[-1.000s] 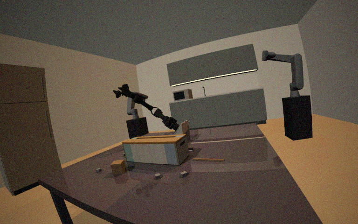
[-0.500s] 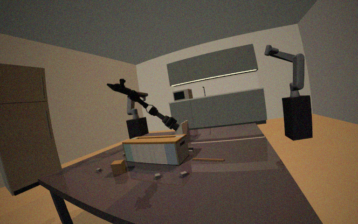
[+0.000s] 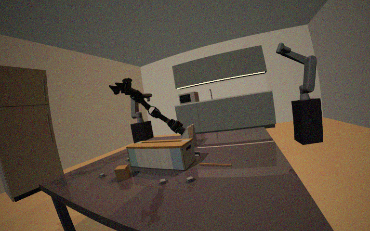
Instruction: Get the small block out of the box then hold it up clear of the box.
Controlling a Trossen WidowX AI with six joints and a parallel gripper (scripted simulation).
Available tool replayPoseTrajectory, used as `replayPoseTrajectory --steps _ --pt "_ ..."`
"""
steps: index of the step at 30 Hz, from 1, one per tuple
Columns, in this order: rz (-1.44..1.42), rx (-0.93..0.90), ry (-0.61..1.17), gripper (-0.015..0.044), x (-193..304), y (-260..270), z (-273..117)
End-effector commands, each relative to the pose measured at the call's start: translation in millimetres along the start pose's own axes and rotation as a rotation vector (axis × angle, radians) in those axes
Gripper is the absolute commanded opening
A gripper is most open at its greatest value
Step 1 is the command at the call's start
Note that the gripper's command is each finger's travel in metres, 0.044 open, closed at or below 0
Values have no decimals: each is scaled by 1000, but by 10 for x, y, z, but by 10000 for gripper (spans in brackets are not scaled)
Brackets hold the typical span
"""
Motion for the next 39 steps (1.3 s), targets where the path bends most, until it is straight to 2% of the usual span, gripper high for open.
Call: replayPoseTrajectory --steps 1,5,10,20,29,34,39 --pt "172 -173 77 400 17 499 128" --pt "366 -332 210 400 59 1012 179" --pt "619 -469 472 400 190 1682 196" --pt "911 -480 987 400 450 2613 -18" --pt "1033 -223 1452 400 720 3263 -395" --pt "1035 35 1650 400 872 3532 -649" --pt "994 364 1758 400 1019 3735 -914"
Point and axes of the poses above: the point midway between the two fingers, 35 mm back from their tips, its own z axis out along the fingers, its own y axis across the jaws, x = y × z, the point moved 6 cm from there along -z, back along the fingers, and after that the axes turned 14 degrees about -z, right-handed, at the moved point
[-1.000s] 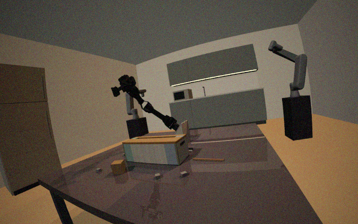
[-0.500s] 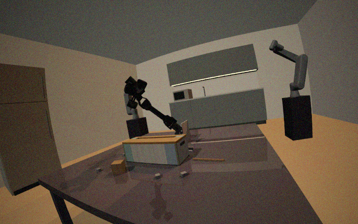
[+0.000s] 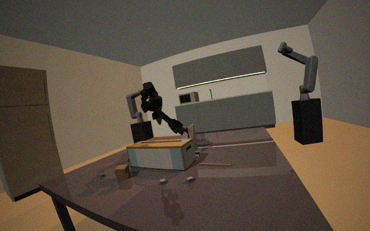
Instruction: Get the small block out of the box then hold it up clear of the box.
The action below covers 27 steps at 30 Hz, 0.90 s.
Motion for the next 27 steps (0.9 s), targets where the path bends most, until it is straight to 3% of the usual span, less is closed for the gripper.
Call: replayPoseTrajectory --steps 1,9,27 --pt "340 395 -25 400 505 -151 424" --pt "585 668 -263 400 807 -337 623" --pt "597 678 -280 400 820 -348 638"
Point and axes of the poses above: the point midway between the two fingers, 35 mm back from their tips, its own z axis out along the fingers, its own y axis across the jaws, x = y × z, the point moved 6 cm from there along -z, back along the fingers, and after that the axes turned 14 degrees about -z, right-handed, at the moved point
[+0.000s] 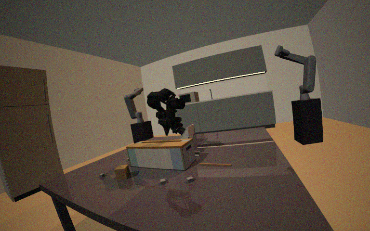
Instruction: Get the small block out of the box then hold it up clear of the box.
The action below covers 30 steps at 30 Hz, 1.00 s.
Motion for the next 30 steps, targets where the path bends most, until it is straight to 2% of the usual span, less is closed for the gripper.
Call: replayPoseTrajectory --steps 1,30 --pt "9 0 -10 400 10 10 15" --pt "6 31 -4 400 137 81 461"
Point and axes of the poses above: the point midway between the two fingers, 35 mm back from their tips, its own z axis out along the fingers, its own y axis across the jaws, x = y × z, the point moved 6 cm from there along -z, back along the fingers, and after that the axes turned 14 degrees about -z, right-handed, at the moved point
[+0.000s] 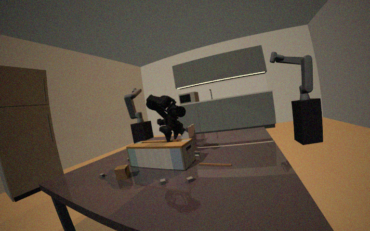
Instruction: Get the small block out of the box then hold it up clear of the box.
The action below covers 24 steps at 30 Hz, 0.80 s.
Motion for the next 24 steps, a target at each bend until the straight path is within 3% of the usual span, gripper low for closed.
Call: replayPoseTrajectory --steps 1,24 --pt "-11 8 -8 400 27 5 86" --pt "-3 22 2 400 42 24 305"
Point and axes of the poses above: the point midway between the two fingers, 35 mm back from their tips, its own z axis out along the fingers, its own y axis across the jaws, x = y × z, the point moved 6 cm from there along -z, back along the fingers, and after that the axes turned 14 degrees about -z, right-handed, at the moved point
